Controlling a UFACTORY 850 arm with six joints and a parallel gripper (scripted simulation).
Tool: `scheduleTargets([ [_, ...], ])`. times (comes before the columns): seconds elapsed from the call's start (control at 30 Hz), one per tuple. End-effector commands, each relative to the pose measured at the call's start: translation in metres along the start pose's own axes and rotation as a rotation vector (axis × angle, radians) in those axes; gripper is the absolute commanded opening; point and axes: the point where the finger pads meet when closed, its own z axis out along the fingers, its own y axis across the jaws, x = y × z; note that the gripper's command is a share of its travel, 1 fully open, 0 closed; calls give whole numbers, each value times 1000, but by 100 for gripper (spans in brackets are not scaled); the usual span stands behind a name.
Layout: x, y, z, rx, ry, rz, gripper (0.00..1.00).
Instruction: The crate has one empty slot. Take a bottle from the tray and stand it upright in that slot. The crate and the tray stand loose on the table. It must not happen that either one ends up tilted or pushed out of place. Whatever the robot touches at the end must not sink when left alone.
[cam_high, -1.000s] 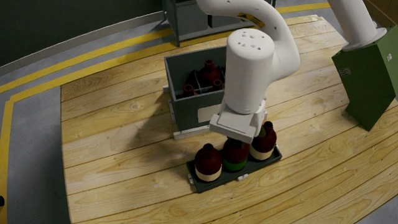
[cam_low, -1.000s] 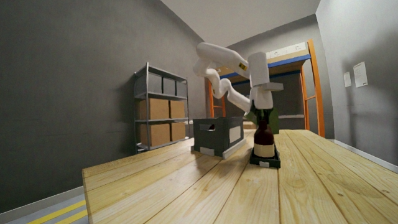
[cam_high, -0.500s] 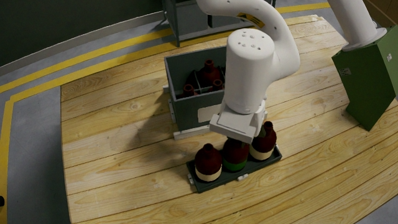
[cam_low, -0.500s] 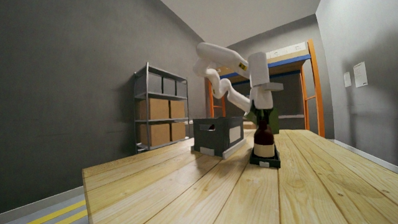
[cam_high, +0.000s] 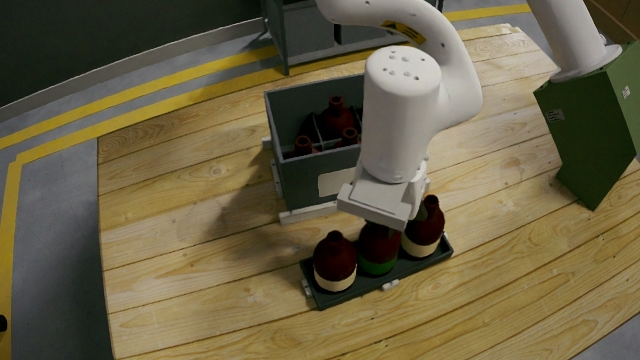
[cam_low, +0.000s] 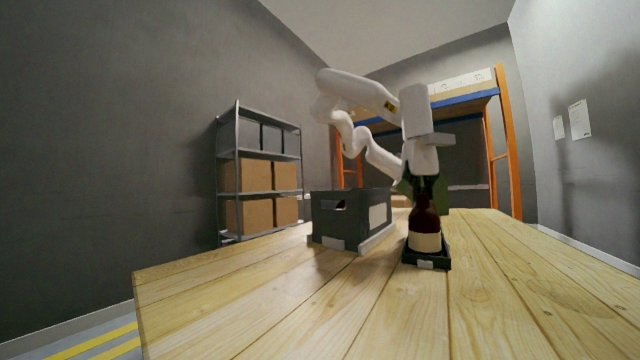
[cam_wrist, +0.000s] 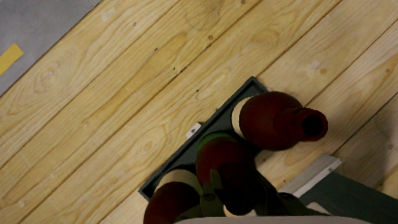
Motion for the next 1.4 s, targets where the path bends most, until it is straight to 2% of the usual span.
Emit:
scheduleTargets([
  [0.0,1,0,-1,0,1,0,0],
  [0.63,1,0,-4,0,1,0,0],
  [1.37,0,-2,-24,0,1,0,0],
])
